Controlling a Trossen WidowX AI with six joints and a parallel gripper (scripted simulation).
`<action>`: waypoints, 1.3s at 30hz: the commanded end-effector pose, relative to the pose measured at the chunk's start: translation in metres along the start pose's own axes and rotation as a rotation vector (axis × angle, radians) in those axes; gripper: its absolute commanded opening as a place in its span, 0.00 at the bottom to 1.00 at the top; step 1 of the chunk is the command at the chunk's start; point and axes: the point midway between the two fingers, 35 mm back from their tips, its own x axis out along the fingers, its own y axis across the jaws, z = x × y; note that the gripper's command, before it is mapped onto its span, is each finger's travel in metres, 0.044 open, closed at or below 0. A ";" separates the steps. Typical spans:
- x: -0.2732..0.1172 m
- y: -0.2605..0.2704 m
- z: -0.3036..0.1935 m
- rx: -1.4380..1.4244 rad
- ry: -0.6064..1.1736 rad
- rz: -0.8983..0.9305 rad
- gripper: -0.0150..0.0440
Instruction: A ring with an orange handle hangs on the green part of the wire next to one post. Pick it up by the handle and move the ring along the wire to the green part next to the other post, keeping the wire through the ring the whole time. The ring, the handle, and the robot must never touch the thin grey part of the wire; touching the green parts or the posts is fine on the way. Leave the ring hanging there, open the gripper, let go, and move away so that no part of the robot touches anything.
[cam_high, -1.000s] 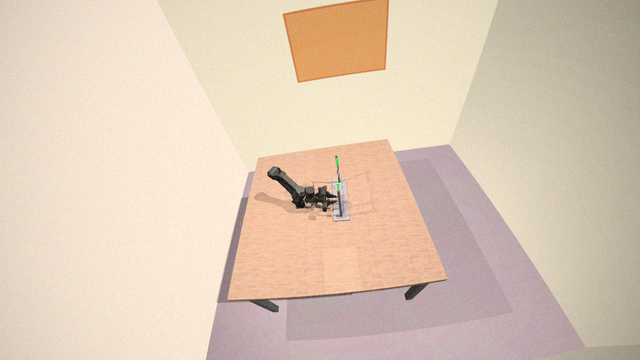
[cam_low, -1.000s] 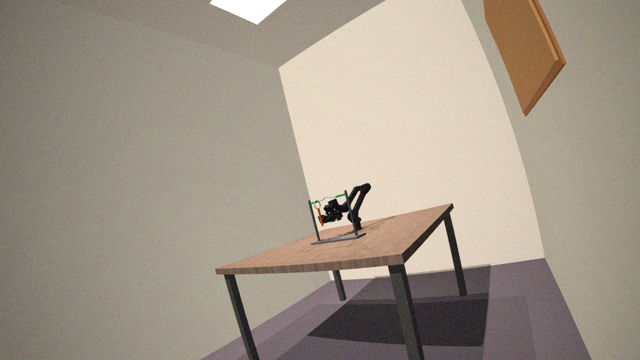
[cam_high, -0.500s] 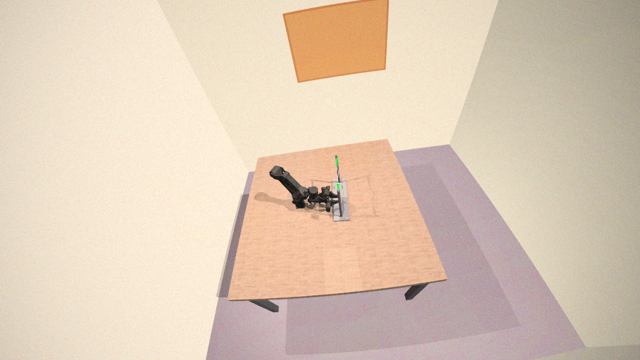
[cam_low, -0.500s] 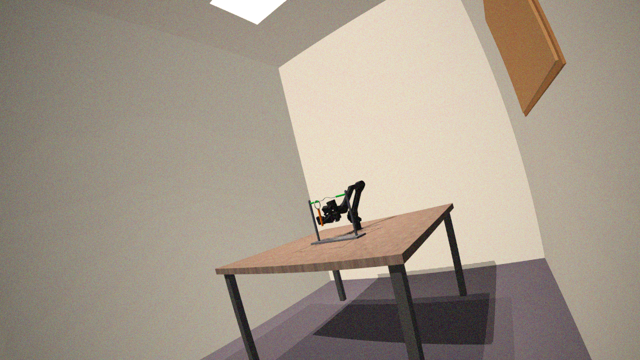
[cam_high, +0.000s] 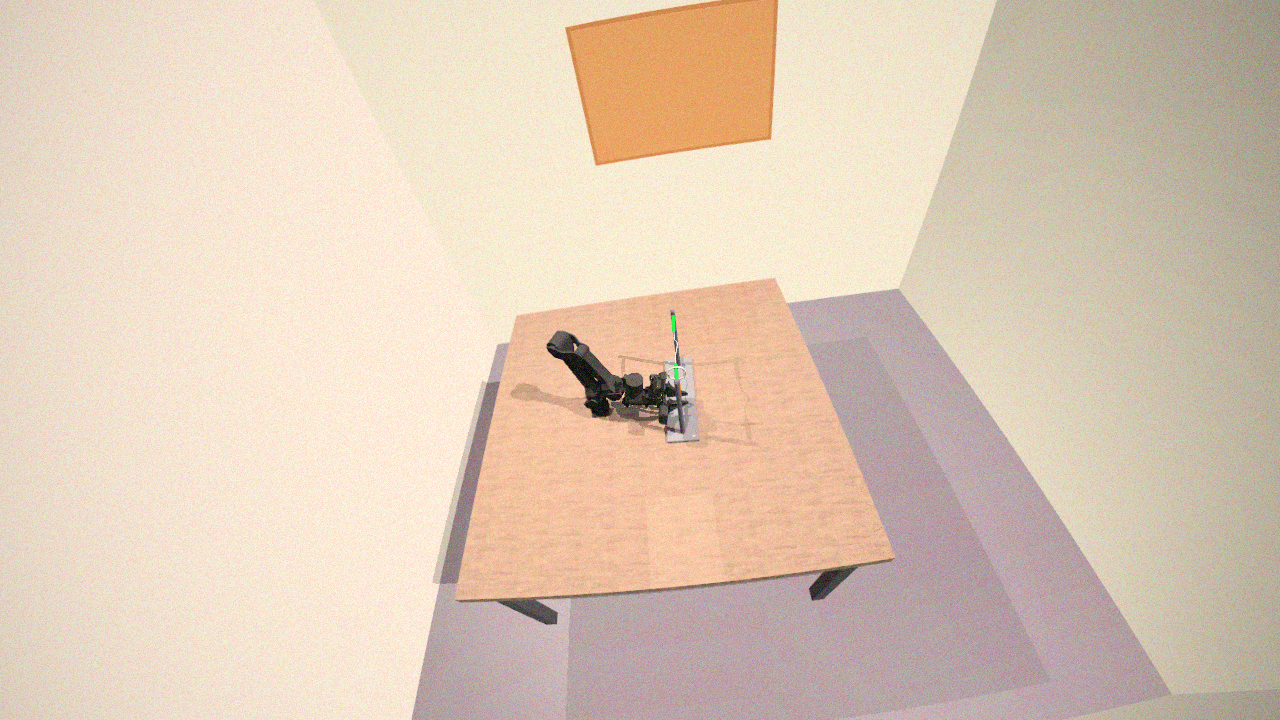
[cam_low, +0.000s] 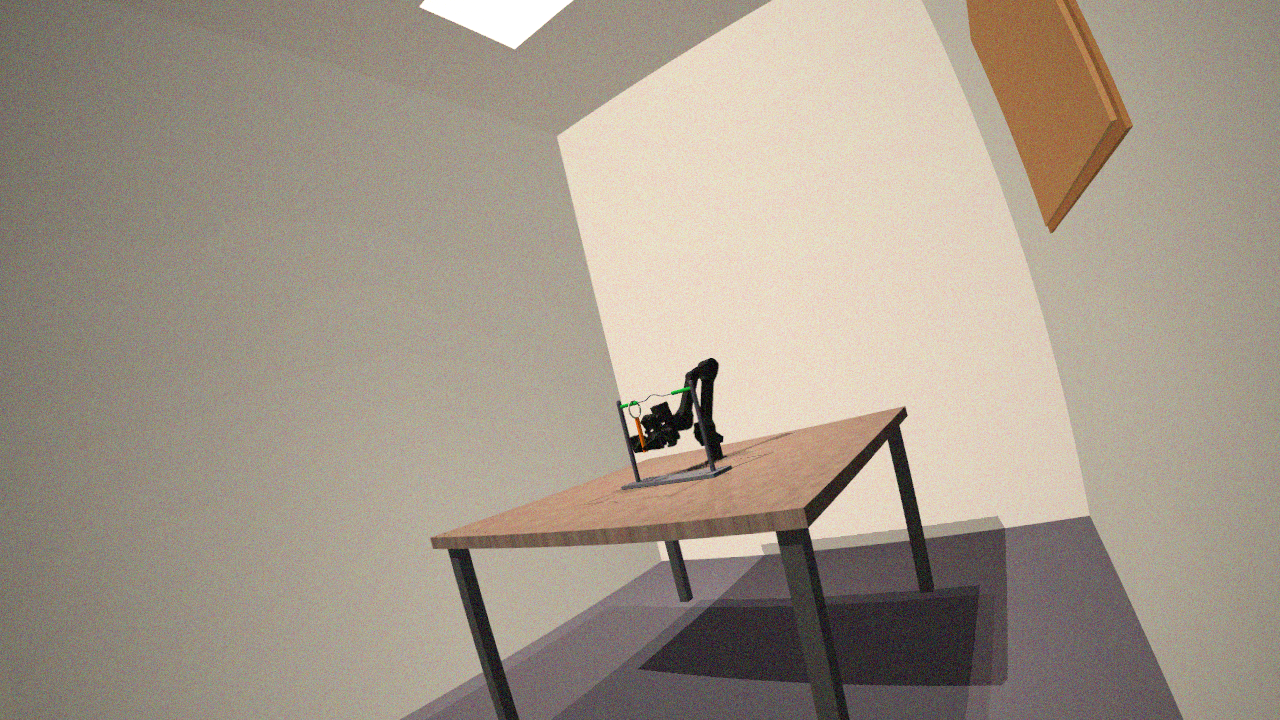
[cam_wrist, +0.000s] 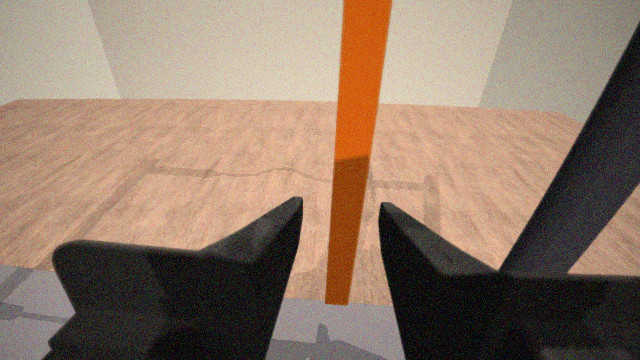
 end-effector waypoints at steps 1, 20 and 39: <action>0.006 0.001 0.000 0.002 -0.004 -0.001 0.53; 0.008 0.001 -0.001 0.002 -0.005 -0.001 0.53; 0.008 0.002 -0.001 0.000 -0.002 0.003 0.00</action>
